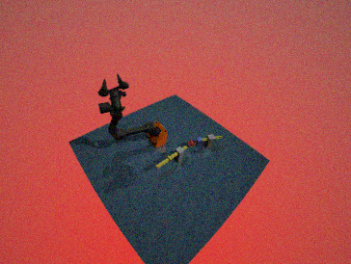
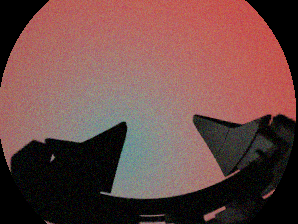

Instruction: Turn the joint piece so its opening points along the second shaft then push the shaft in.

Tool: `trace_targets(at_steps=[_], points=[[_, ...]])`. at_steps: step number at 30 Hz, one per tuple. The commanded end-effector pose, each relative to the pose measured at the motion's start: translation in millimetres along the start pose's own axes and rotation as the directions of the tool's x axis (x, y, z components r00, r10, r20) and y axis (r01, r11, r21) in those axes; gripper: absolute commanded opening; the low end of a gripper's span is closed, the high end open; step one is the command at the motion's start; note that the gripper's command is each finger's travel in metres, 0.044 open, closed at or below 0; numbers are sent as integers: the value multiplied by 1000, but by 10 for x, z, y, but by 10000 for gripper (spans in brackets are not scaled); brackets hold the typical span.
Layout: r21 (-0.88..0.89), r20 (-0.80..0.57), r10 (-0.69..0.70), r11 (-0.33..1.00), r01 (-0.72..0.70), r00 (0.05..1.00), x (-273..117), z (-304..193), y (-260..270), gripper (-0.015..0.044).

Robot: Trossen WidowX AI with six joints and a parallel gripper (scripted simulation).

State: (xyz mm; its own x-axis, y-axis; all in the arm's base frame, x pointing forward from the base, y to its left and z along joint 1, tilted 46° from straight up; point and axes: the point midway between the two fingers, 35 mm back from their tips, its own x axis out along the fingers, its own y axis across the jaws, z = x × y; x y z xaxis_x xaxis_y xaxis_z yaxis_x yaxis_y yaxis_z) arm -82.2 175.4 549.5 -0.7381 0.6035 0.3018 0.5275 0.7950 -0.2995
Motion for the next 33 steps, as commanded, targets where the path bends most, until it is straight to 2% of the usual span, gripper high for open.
trace_targets(at_steps=[1, 15, 25, 33], points=[[97, -18, 43, 994, -41, 999, 20, -31, 184, 440], [509, -50, 253, 839, -194, 966, 42, -70, 1047, 440], [740, -47, 416, 625, -248, 908, -51, 9, 1692, 440], [880, -16, 530, 409, -239, 848, -149, 114, 2163, 440]])
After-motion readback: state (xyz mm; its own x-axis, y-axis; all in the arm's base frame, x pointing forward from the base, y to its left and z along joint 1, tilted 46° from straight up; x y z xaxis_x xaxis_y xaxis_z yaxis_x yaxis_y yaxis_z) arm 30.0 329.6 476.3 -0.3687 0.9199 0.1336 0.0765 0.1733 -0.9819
